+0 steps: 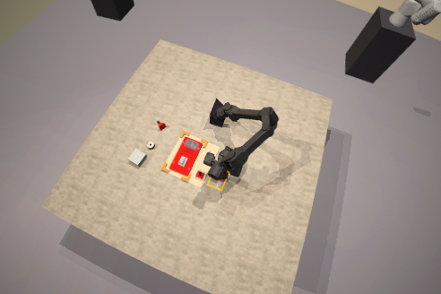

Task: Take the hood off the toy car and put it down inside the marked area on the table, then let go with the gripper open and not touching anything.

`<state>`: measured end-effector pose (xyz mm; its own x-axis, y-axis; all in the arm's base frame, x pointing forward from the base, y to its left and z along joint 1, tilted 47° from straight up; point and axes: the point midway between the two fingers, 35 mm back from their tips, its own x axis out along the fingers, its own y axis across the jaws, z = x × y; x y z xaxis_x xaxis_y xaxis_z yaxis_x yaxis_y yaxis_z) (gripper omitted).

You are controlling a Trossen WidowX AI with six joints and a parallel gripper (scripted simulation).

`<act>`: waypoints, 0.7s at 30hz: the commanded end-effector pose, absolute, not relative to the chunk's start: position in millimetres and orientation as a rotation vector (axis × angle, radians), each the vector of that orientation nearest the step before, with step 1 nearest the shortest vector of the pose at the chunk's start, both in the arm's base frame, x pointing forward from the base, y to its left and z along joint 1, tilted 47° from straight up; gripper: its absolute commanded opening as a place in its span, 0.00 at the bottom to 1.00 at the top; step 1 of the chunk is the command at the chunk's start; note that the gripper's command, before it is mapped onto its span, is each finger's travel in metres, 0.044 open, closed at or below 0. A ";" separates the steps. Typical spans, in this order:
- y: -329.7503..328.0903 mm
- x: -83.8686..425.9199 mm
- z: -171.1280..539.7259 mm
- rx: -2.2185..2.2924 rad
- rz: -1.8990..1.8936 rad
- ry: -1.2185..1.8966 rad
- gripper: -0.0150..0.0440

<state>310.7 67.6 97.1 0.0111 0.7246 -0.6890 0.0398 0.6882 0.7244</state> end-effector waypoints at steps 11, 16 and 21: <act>38.5 309.7 123.4 0.668 0.601 1.475 1.00; 38.5 309.7 123.4 0.668 0.601 1.475 1.00; 38.5 309.7 123.4 0.668 0.601 1.475 1.00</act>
